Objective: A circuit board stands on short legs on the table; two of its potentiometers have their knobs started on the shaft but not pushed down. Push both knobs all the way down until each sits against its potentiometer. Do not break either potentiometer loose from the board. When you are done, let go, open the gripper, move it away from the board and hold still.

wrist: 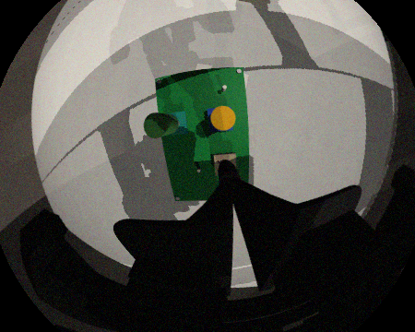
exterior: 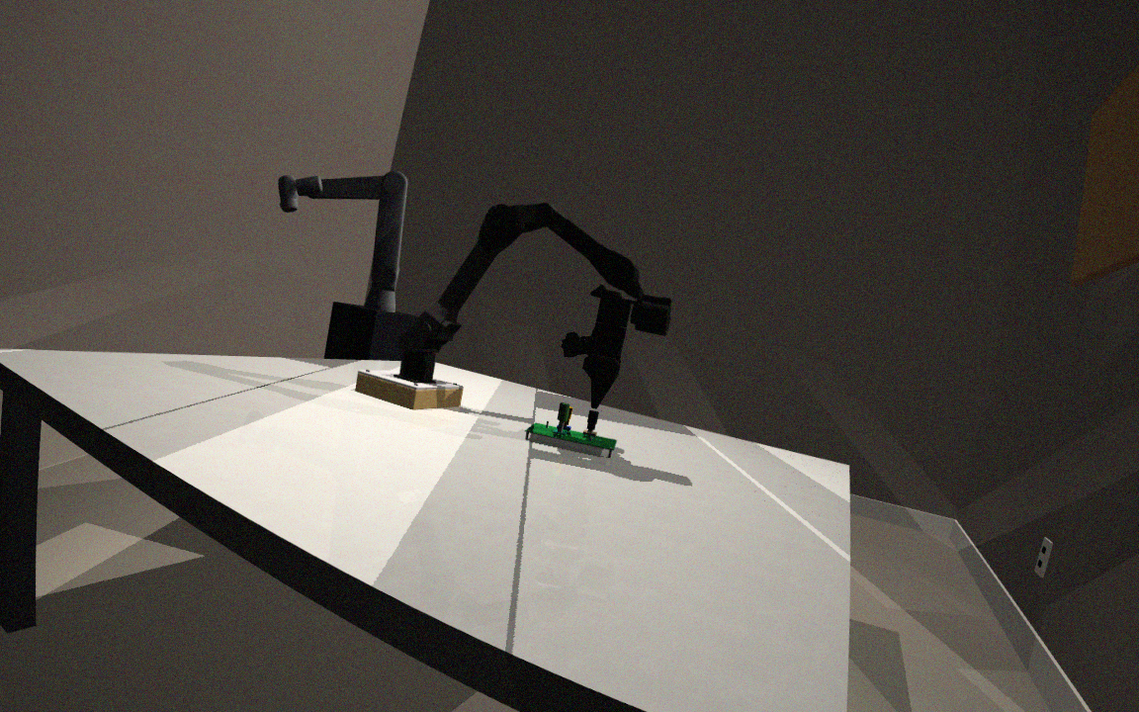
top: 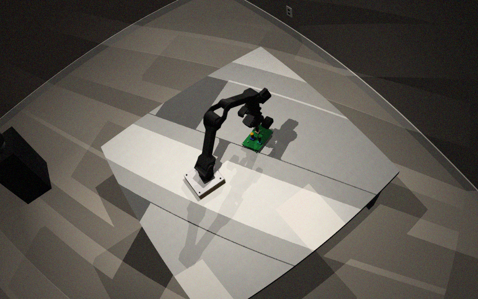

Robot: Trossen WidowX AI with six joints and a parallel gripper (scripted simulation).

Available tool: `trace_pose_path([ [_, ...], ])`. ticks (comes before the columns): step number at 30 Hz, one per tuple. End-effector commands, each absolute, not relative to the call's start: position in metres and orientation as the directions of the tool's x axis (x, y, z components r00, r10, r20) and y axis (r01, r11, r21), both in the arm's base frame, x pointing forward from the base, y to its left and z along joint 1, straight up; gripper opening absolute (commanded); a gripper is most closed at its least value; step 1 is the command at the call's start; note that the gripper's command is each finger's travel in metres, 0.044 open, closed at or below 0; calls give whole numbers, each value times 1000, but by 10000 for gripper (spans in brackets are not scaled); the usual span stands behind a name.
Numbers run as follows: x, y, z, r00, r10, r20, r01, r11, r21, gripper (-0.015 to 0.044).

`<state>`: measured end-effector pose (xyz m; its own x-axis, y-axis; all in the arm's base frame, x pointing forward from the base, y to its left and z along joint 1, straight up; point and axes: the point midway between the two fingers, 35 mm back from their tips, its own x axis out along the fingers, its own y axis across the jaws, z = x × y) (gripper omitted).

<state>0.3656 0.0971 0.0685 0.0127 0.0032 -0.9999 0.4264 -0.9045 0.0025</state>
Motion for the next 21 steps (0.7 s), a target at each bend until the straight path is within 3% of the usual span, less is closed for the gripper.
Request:
trace_pose_path([
  [1,366,98,77,20,10,-1000,425,-905,0,0],
  [2,366,98,77,20,10,-1000,425,-905,0,0],
  [12,359,95,74,13,2,-1000,433,-901,4,263],
  [19,286,66,95,17,0,-1000,454,-891,7,440],
  [21,262,57,97,15,2,-1000,445,-896,5,440],
])
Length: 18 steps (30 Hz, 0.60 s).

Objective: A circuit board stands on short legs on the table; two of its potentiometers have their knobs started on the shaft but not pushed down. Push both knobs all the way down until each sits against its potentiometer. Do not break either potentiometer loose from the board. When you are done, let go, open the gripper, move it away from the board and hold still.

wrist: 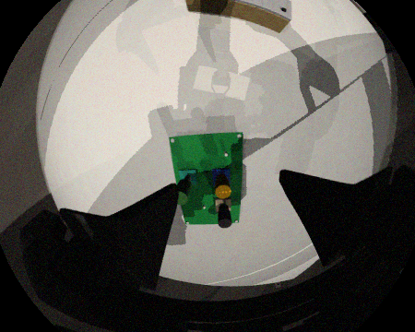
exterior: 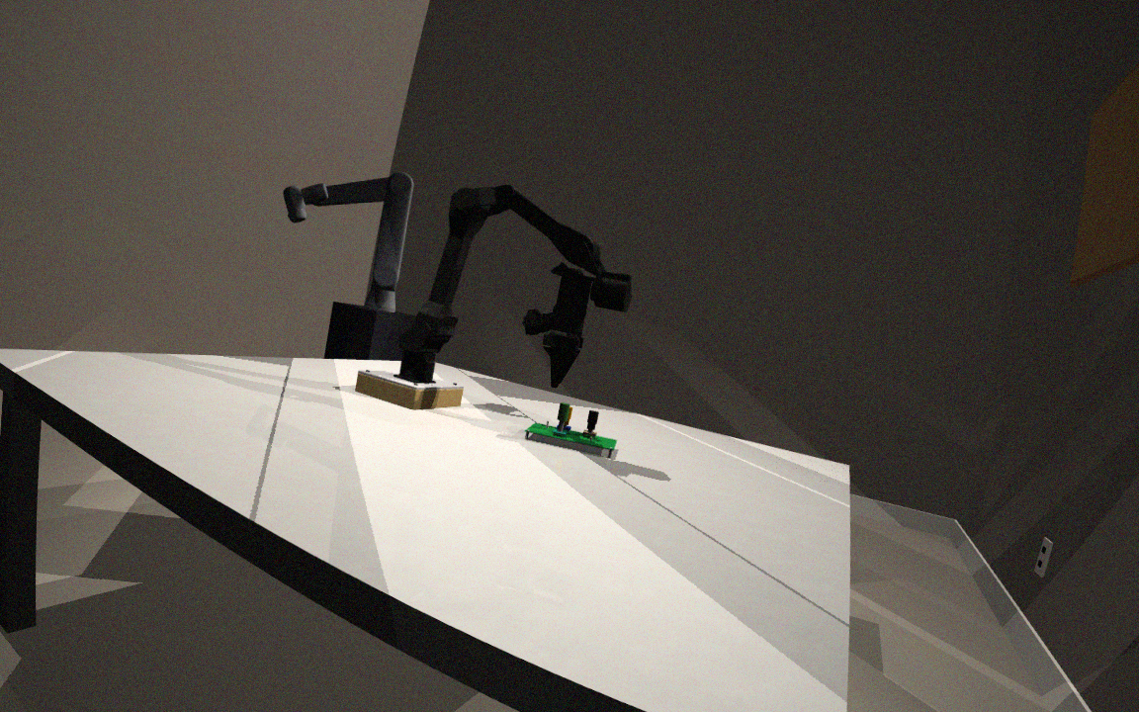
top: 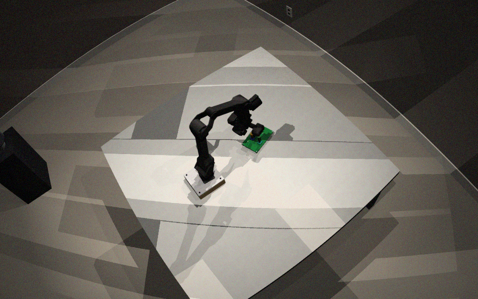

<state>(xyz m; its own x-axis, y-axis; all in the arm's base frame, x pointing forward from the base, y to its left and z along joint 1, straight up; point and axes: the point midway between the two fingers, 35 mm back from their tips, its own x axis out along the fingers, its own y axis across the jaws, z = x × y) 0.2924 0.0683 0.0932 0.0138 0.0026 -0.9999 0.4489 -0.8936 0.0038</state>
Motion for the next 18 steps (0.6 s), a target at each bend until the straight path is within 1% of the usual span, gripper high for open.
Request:
trace_pose_path([
  [1,250,53,97,13,3,-1000,441,-898,3,440],
  [5,212,41,93,10,6,-1000,426,-905,-1,440],
  [18,210,41,93,10,6,-1000,425,-905,-1,440],
])
